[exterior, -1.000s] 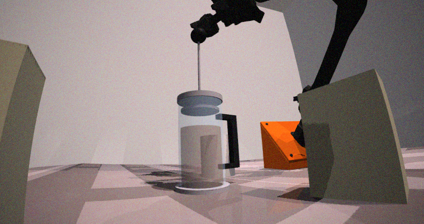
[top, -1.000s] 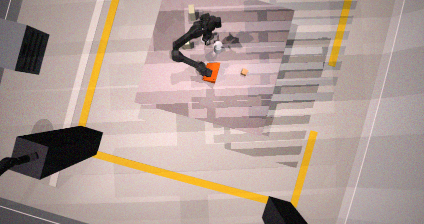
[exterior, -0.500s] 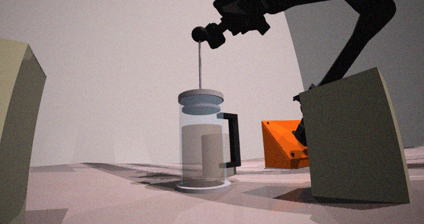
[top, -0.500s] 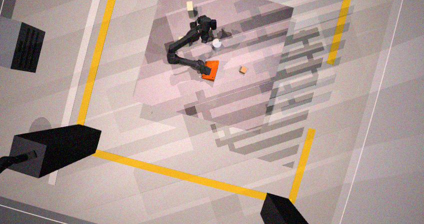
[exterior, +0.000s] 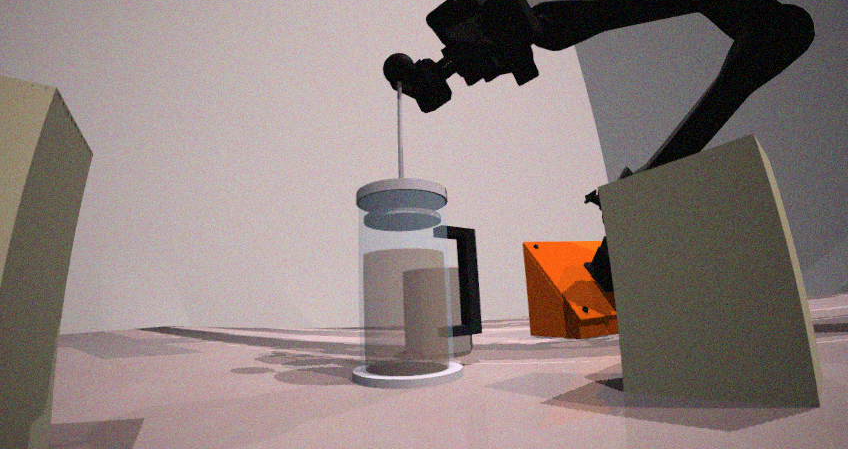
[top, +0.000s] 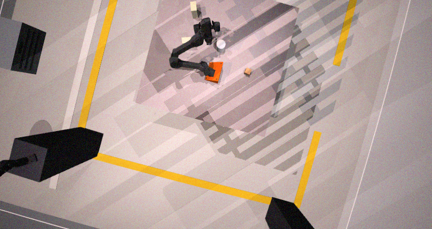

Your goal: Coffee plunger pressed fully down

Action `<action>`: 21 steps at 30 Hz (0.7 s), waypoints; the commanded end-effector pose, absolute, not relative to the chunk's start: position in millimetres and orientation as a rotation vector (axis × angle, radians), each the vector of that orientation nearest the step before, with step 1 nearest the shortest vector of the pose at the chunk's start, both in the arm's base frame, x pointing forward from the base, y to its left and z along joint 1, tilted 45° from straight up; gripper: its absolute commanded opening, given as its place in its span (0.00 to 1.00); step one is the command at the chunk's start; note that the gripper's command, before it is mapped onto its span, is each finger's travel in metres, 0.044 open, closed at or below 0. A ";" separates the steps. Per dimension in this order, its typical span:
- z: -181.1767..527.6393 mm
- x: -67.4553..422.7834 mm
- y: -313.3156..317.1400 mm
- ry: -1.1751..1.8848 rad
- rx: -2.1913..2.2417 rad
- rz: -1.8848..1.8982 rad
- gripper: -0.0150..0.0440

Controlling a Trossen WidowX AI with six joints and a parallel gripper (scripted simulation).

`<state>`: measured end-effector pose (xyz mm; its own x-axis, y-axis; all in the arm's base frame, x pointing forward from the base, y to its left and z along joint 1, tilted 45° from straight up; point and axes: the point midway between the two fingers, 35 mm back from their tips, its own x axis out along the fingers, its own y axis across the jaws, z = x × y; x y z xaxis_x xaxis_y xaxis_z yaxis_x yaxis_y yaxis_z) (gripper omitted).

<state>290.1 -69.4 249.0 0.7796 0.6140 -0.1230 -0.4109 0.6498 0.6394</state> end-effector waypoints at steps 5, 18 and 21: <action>245.0 300.6 -62.0 0.353 0.632 0.589 1.00; 245.5 314.9 -48.5 0.340 0.637 0.591 1.00; 245.6 315.2 -48.1 0.339 0.637 0.591 0.96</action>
<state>313.5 -48.9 246.5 0.7794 0.6154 -0.1174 -0.4150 0.6476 0.6390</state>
